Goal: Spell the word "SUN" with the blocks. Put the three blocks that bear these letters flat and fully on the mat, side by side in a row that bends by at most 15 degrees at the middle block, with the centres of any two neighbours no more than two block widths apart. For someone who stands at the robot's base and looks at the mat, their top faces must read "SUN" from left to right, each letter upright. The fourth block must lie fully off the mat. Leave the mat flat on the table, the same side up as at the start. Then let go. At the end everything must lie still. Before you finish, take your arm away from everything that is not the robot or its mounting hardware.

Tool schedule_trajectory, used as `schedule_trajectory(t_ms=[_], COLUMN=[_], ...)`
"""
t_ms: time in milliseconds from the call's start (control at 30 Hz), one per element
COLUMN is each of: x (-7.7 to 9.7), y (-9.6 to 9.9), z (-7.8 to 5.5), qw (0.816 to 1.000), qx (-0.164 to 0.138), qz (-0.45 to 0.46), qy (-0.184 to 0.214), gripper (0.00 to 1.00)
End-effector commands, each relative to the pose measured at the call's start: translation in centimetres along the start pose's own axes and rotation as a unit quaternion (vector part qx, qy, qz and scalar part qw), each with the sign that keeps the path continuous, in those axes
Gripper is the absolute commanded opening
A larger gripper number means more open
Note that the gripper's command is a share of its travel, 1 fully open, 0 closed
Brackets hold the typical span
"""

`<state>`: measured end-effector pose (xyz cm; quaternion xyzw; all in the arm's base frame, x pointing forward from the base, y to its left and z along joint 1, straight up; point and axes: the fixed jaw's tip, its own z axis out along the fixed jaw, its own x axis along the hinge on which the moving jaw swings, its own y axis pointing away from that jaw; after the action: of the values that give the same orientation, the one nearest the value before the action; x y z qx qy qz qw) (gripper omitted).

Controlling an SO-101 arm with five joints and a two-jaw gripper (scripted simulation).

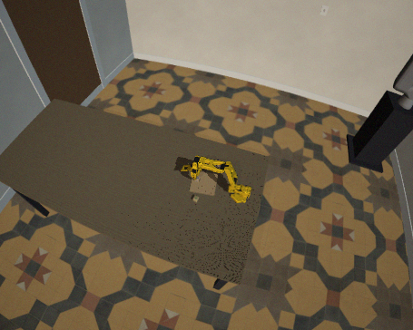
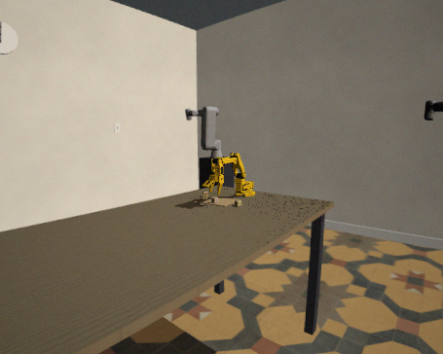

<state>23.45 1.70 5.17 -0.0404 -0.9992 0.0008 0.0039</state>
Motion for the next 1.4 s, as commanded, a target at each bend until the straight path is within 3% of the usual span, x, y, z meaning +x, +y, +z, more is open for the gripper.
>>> schedule_trajectory(t_ms=[0,700,1367], x=[-0.7,-0.9,-0.9], y=[0.0,0.0,0.0], z=[-1.2,1.6,1.9], qw=[0.999,0.999,0.999], qx=[-0.005,-0.005,-0.005], qz=[0.000,0.000,0.000], qy=[-0.042,-0.042,-0.042], gripper=[0.32,0.32,0.31])
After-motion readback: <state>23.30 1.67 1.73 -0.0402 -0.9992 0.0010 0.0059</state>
